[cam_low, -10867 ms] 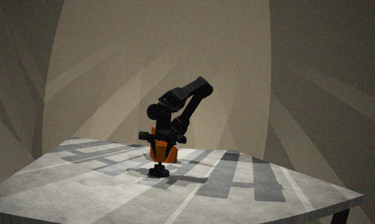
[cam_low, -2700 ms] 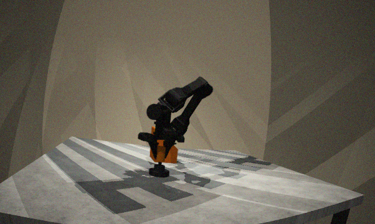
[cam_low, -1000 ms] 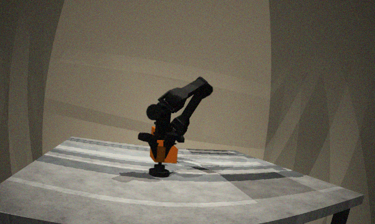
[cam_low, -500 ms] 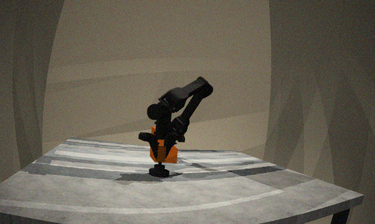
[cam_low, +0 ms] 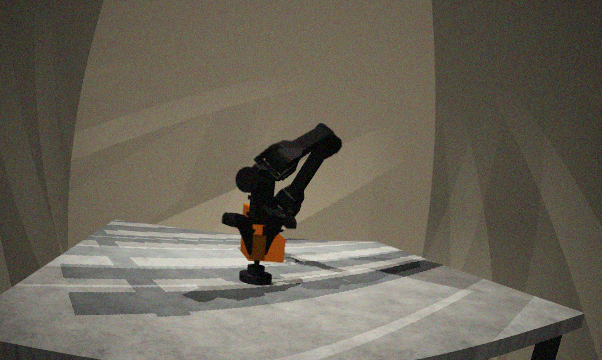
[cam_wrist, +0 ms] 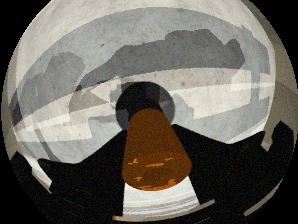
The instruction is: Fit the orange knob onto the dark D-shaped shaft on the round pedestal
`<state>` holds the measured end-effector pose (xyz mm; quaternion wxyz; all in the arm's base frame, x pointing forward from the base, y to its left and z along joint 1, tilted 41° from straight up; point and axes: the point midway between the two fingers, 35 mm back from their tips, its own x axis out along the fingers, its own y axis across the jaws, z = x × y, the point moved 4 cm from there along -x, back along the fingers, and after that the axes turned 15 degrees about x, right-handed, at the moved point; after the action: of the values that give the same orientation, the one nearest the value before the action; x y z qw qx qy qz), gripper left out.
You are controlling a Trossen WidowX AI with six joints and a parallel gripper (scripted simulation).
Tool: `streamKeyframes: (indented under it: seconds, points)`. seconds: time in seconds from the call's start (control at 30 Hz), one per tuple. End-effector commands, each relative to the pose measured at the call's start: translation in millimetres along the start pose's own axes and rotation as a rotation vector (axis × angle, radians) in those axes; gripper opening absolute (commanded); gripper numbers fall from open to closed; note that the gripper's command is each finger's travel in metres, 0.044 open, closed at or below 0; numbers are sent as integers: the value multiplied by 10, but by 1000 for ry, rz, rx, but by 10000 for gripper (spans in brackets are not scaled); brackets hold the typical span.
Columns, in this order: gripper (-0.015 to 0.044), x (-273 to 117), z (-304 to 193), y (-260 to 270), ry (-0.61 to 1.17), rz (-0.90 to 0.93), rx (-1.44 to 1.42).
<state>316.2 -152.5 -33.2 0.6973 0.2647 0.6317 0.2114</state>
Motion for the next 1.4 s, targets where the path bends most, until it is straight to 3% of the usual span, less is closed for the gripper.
streamKeyframes:
  seconds: [0.0,0.57,0.83,1.37]
  points:
    - [0,12,-5,-10,-2,3,-4]
    - [0,-19,-30,30,-2,3,-4]
    - [0,-21,-17,32,-2,3,-213]
    - [0,11,5,-5,-2,3,-213]
